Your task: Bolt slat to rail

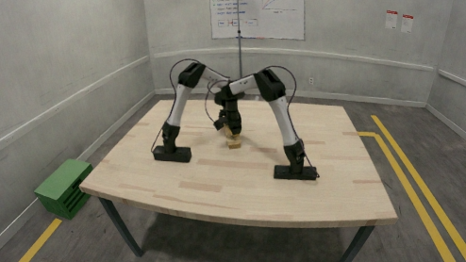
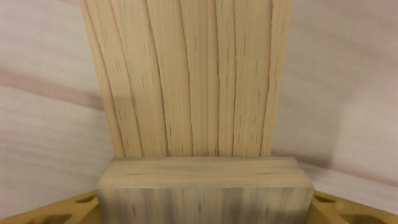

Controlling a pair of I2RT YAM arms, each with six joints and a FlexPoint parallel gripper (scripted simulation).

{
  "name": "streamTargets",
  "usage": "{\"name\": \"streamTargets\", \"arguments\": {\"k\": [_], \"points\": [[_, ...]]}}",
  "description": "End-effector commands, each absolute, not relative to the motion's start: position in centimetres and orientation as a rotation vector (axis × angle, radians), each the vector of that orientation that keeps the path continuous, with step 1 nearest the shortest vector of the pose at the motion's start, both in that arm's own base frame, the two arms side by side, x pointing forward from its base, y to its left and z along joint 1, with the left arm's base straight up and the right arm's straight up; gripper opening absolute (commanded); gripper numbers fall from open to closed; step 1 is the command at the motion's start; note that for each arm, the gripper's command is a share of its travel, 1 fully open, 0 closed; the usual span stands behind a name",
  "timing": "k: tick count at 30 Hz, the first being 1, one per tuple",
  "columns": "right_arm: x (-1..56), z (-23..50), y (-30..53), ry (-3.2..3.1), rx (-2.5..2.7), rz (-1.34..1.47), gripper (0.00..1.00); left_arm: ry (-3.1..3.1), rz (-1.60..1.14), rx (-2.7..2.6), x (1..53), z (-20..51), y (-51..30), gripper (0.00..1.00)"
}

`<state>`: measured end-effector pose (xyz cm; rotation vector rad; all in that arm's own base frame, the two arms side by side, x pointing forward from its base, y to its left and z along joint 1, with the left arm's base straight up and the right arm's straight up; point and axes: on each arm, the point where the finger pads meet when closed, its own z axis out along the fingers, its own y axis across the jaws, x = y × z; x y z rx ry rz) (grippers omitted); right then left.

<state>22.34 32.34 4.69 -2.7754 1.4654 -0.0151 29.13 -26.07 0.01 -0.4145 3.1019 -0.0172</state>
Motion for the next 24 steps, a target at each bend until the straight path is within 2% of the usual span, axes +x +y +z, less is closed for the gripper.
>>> {"name": "streamTargets", "arguments": {"k": [1,24], "points": [[22.29,5.35,32.61,1.446,-2.778,-0.002,0.36,3.090,-0.040,-0.411,29.34,0.55,-26.41,0.67],[22.30,4.76,32.63,1.446,-2.778,-0.002,0.36,3.090,-0.040,-0.411,29.34,0.55,-26.41,0.67]]}}
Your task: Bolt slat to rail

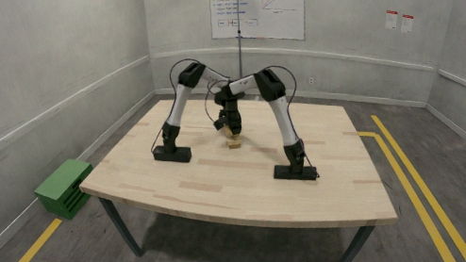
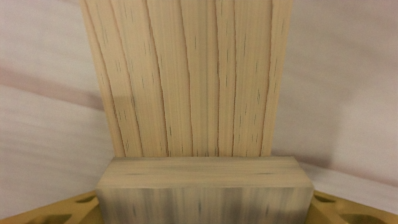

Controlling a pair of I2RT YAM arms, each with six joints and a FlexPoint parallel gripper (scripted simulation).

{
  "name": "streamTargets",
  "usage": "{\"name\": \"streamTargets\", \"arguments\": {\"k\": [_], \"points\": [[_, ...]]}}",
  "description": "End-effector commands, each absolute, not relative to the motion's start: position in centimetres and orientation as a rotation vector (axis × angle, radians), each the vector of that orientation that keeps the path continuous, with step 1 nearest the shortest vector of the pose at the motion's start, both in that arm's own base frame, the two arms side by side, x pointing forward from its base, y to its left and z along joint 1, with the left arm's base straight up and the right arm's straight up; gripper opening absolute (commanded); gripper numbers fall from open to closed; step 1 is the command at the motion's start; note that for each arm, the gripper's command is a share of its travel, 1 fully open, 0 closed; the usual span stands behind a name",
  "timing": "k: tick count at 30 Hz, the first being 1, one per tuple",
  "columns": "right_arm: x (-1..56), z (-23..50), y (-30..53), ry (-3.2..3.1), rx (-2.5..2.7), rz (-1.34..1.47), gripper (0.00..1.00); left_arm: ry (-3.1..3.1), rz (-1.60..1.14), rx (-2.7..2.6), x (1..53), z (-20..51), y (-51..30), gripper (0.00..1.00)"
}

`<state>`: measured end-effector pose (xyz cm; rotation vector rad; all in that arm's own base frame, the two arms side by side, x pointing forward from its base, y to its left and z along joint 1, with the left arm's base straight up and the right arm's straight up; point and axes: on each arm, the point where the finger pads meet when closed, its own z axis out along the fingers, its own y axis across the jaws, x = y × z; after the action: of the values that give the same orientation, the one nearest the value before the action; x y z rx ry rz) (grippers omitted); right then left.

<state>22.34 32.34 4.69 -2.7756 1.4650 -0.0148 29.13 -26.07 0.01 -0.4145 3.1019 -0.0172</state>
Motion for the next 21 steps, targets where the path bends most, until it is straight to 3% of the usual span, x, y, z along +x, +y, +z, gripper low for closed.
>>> {"name": "streamTargets", "arguments": {"k": [1,21], "points": [[22.30,4.76,32.63,1.446,-2.778,-0.002,0.36,3.090,-0.040,-0.411,29.34,0.55,-26.41,0.67],[22.31,4.30,32.64,1.446,-2.778,-0.002,0.36,3.090,-0.040,-0.411,29.34,0.55,-26.41,0.67]]}}
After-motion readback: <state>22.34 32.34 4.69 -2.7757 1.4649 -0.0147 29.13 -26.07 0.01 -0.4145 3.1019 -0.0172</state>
